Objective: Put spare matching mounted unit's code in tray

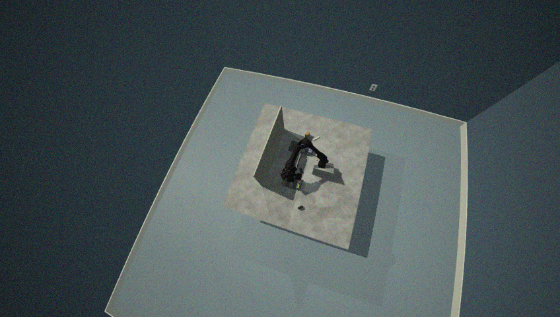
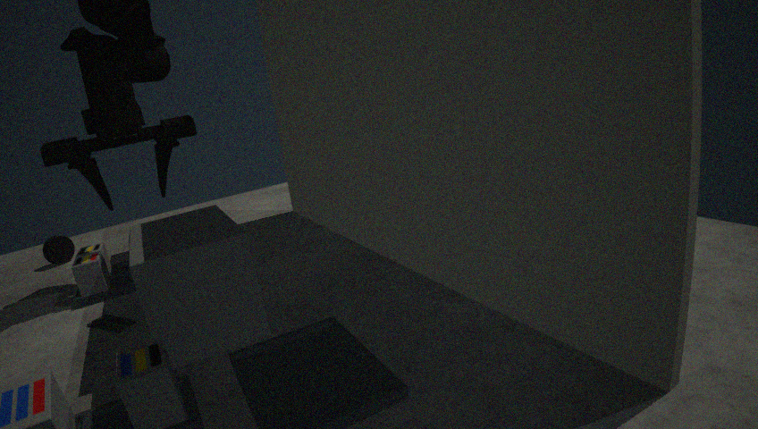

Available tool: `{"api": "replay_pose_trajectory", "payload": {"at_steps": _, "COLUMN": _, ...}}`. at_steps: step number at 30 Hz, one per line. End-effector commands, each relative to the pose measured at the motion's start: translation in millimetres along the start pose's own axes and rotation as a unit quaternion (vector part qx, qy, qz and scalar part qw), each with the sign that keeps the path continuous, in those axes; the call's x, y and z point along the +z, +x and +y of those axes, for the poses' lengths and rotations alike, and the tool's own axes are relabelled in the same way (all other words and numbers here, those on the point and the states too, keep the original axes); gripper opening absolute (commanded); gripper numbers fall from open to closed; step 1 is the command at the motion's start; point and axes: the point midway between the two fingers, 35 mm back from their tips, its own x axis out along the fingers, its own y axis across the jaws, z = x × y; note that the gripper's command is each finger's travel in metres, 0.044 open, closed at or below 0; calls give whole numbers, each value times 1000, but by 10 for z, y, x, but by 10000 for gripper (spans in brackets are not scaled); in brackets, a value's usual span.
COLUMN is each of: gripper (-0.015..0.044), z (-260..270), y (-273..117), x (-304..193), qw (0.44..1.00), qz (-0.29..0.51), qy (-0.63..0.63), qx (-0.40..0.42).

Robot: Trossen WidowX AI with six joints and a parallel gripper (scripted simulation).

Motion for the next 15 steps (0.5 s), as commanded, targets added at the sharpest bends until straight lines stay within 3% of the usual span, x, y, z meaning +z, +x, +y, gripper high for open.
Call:
{"api": "replay_pose_trajectory", "payload": {"at_steps": 1, "gripper": 300, "z": 33, "y": 116, "x": -38, "qw": 1000, "qz": 7, "qy": -7, "qx": 1}}
{"api": "replay_pose_trajectory", "payload": {"at_steps": 15, "gripper": 300, "z": 24, "y": 222, "x": -33, "qw": 1000, "qz": 7, "qy": -8, "qx": 1}}
